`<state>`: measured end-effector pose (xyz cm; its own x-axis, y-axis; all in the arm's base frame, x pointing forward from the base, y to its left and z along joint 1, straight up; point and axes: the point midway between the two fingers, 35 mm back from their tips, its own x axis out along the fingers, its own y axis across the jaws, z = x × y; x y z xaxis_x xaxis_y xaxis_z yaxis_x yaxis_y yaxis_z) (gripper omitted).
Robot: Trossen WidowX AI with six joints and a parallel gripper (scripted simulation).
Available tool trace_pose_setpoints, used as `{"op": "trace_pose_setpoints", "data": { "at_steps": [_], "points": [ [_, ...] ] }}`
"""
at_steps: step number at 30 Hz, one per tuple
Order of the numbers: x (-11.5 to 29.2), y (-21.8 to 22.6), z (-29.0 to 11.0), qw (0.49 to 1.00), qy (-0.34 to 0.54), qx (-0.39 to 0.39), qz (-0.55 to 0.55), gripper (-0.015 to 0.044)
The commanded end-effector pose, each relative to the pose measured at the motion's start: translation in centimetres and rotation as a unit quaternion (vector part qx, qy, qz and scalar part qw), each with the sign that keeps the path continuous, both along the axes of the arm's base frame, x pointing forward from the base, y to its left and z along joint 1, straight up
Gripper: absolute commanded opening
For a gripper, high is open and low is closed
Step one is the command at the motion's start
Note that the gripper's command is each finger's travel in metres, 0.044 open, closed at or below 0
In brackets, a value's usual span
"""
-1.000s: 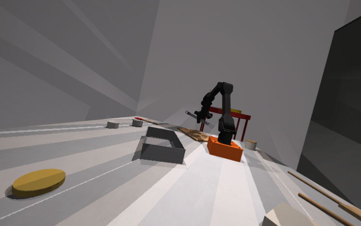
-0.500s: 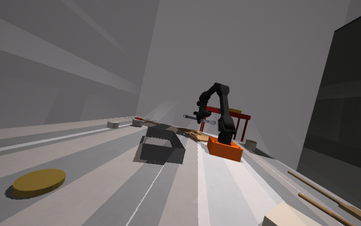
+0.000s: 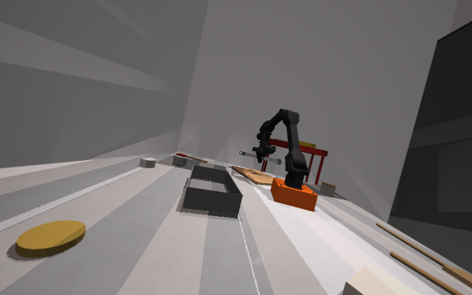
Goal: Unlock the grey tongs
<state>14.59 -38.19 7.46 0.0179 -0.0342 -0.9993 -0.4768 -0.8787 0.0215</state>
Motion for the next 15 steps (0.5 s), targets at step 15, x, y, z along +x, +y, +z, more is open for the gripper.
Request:
{"op": "trace_pose_setpoints", "data": {
  "at_steps": [15],
  "points": [
    [0.0,-0.2,-3.2,1.0,0.003,0.0,0.002,-0.015]
  ]
}}
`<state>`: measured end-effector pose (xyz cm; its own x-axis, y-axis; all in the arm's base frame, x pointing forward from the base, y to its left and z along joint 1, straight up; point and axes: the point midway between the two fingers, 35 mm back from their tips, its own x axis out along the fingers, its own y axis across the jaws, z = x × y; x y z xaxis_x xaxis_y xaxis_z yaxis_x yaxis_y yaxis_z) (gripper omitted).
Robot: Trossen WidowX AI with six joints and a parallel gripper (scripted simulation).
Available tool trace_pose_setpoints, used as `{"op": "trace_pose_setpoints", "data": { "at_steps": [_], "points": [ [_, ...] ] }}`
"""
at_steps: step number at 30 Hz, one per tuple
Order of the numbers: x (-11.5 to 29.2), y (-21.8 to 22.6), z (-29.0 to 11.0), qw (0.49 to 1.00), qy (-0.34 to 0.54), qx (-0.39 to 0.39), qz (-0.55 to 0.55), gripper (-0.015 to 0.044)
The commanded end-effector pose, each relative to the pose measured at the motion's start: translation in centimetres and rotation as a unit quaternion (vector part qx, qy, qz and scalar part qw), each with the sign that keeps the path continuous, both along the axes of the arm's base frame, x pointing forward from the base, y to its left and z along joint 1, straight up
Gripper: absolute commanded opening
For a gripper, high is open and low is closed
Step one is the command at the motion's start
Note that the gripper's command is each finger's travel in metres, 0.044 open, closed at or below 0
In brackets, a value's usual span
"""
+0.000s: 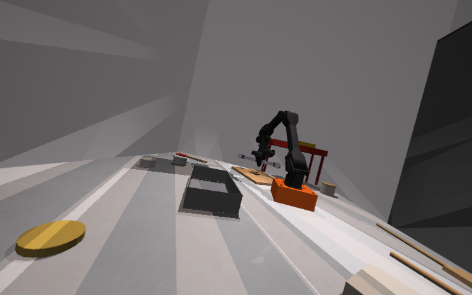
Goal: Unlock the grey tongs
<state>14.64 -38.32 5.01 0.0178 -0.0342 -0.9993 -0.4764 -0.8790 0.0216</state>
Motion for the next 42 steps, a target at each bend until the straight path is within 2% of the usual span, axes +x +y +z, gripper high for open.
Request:
{"op": "trace_pose_setpoints", "data": {
  "at_steps": [1,18,40,42],
  "points": [
    [0.0,0.0,-0.9,1.0,0.003,0.0,0.002,-0.015],
    [-0.1,0.0,-2.9,1.0,0.003,0.0,0.002,-0.015],
    [0.0,0.1,-2.7,1.0,0.001,0.002,0.0,0.0427],
    [0.0,0.1,-2.7,1.0,0.001,0.002,0.0,0.044]
  ]
}}
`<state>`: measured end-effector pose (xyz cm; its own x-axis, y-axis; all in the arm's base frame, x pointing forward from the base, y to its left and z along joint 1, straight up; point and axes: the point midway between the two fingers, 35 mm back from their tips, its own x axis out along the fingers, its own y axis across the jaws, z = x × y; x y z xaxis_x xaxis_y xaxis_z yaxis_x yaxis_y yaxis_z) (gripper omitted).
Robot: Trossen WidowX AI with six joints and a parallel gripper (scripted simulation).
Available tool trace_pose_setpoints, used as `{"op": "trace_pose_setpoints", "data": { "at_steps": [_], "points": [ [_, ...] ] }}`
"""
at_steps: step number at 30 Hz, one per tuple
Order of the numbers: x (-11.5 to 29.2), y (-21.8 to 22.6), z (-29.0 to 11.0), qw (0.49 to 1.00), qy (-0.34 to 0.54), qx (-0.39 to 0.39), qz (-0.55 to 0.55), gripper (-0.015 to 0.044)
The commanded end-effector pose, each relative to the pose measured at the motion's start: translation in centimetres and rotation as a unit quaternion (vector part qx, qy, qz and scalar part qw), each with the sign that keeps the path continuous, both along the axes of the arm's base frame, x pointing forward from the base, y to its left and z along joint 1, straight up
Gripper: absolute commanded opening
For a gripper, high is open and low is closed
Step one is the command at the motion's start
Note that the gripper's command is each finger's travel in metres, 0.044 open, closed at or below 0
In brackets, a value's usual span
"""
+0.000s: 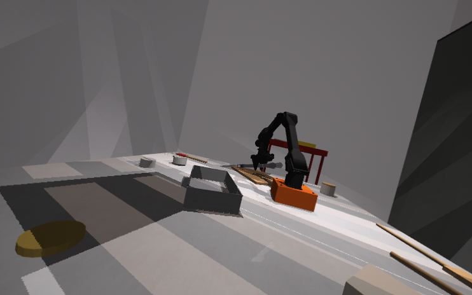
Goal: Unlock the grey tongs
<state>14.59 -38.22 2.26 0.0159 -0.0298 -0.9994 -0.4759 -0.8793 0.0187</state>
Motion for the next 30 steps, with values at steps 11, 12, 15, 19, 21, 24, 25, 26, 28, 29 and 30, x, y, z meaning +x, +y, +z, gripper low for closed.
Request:
{"op": "trace_pose_setpoints", "data": {
  "at_steps": [11,12,15,19,21,24,25,26,28,29,30],
  "points": [
    [5.4,8.0,4.1,1.0,-0.003,0.0,0.005,0.044],
    [6.0,9.6,4.6,1.0,-0.003,0.002,0.004,0.044],
    [7.0,13.1,5.7,1.0,-0.002,0.004,0.002,0.044],
    [7.1,13.4,5.8,1.0,-0.002,0.004,0.001,0.044],
    [7.1,13.4,5.8,1.0,-0.002,0.004,0.001,0.044],
    [7.1,13.3,7.0,1.0,-0.002,0.003,0.003,0.044],
    [7.1,13.3,7.7,1.0,-0.003,0.002,0.004,0.044],
    [7.1,13.2,8.4,1.0,-0.003,0.002,0.006,0.044],
    [7.0,13.2,10.0,1.0,-0.004,0.001,0.007,0.044],
    [6.9,13.2,10.6,1.0,-0.005,0.0,0.007,0.044],
    [6.9,13.2,10.8,1.0,-0.005,0.0,0.007,0.044]
  ]
}}
